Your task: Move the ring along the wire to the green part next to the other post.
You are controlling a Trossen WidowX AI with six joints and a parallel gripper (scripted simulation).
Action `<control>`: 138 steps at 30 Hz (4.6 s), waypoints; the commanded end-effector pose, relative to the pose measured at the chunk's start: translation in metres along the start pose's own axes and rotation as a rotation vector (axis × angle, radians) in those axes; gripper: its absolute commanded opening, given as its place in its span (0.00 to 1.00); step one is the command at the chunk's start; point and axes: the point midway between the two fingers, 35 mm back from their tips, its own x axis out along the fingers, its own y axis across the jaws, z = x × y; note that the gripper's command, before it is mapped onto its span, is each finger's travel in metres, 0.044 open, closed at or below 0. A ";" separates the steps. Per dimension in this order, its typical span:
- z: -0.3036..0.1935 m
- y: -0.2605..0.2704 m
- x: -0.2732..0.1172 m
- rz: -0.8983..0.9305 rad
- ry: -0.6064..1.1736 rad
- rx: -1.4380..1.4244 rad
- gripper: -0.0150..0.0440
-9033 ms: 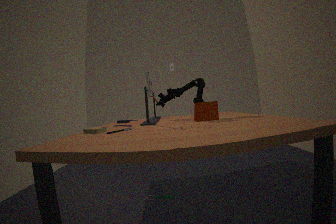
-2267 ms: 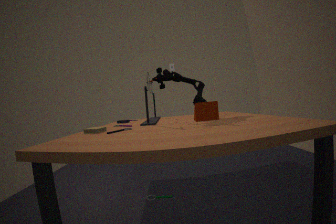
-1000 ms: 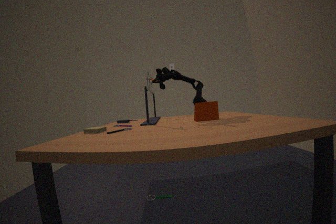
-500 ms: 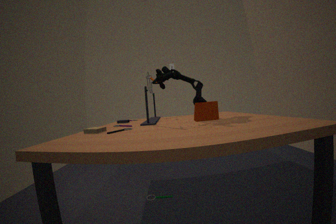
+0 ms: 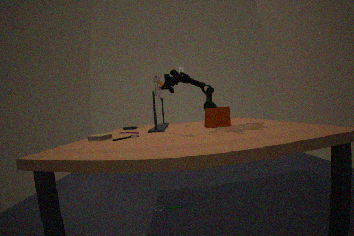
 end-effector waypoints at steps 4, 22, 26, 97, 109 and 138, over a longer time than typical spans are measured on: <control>0.000 -0.003 0.000 -0.049 -0.013 -0.091 0.00; 0.001 -0.011 0.001 -0.163 -0.040 -0.300 0.00; 0.002 -0.013 0.001 -0.189 -0.046 -0.346 0.00; 0.027 -0.041 0.002 -0.582 -0.232 -1.178 0.00; 0.033 -0.043 -0.001 -0.651 -0.248 -1.321 0.00; 0.048 -0.043 -0.009 -0.819 -0.280 -1.666 0.00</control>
